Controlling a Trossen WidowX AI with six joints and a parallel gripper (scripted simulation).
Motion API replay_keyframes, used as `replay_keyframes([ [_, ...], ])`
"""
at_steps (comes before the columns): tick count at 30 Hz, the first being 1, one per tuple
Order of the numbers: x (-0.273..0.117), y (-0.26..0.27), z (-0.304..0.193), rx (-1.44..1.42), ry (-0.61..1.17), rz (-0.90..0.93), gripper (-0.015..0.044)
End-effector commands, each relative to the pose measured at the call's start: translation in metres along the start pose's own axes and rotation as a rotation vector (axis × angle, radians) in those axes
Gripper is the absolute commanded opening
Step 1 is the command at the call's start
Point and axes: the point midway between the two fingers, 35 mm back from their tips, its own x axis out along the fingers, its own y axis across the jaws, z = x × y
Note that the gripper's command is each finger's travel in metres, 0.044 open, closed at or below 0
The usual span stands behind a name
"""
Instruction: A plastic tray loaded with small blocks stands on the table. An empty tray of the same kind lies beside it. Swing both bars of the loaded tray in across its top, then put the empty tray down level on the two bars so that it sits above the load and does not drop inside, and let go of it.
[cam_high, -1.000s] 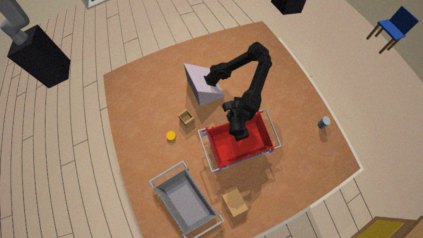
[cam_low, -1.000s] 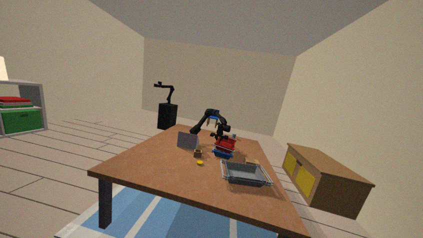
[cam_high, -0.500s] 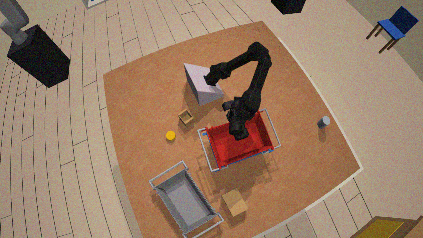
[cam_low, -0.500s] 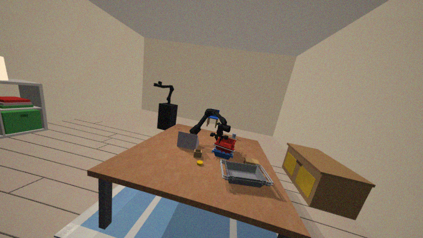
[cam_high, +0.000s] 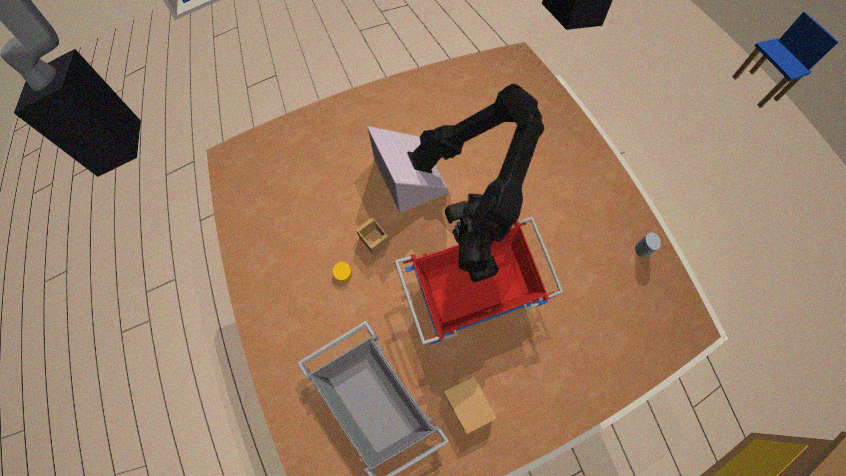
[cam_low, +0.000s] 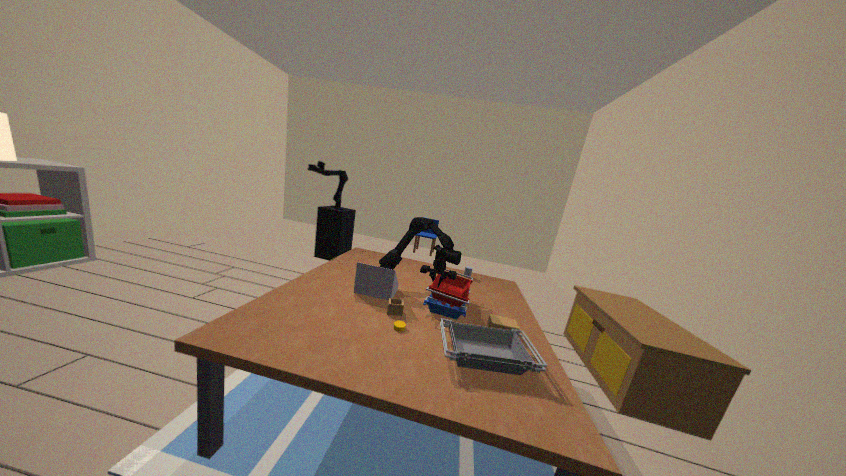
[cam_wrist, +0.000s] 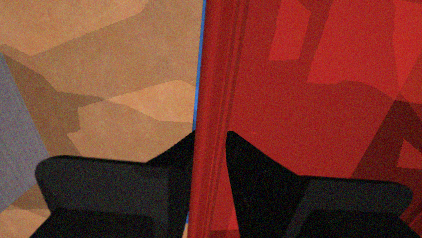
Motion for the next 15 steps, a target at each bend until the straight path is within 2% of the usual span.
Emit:
replay_keyframes([
  [1,0.007,0.0051,0.0025,0.005,-0.001,0.032,0.0],
  [15,0.007,0.0051,0.0025,0.005,-0.001,0.032,0.0],
])
